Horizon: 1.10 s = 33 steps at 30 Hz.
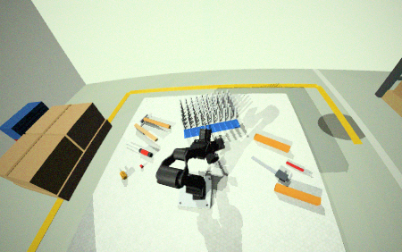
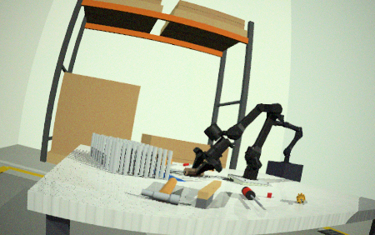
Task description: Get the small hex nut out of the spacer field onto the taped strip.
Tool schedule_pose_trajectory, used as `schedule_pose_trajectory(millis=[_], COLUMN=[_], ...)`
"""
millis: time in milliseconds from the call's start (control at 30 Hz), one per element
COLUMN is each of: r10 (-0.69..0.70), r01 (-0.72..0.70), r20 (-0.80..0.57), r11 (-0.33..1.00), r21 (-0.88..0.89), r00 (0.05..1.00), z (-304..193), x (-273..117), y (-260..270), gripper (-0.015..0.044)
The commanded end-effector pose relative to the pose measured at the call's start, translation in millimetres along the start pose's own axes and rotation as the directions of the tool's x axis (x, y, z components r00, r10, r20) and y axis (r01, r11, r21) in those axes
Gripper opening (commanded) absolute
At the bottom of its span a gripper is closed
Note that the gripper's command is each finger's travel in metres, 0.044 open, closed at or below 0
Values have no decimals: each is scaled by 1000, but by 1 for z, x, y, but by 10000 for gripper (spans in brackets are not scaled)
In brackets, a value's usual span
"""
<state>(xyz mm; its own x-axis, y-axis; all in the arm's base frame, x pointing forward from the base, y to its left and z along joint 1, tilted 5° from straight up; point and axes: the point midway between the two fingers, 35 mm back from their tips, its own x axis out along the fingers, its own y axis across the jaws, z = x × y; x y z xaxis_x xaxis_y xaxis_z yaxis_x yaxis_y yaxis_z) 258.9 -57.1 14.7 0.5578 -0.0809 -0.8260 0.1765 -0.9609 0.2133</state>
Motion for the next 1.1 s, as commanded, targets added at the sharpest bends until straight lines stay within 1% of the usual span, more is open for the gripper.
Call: schedule_pose_trajectory(millis=[0,733,1067], r10=[-1,-1,-1], r01=[1,1,1], r20=[-3,-3,-3], r11=[1000,1000,1000], r21=[-5,-5,-5], r00=[1000,1000,1000], z=[1,10,6], x=[-2,-8,-11], y=[0,0,1], gripper=[0,0,0])
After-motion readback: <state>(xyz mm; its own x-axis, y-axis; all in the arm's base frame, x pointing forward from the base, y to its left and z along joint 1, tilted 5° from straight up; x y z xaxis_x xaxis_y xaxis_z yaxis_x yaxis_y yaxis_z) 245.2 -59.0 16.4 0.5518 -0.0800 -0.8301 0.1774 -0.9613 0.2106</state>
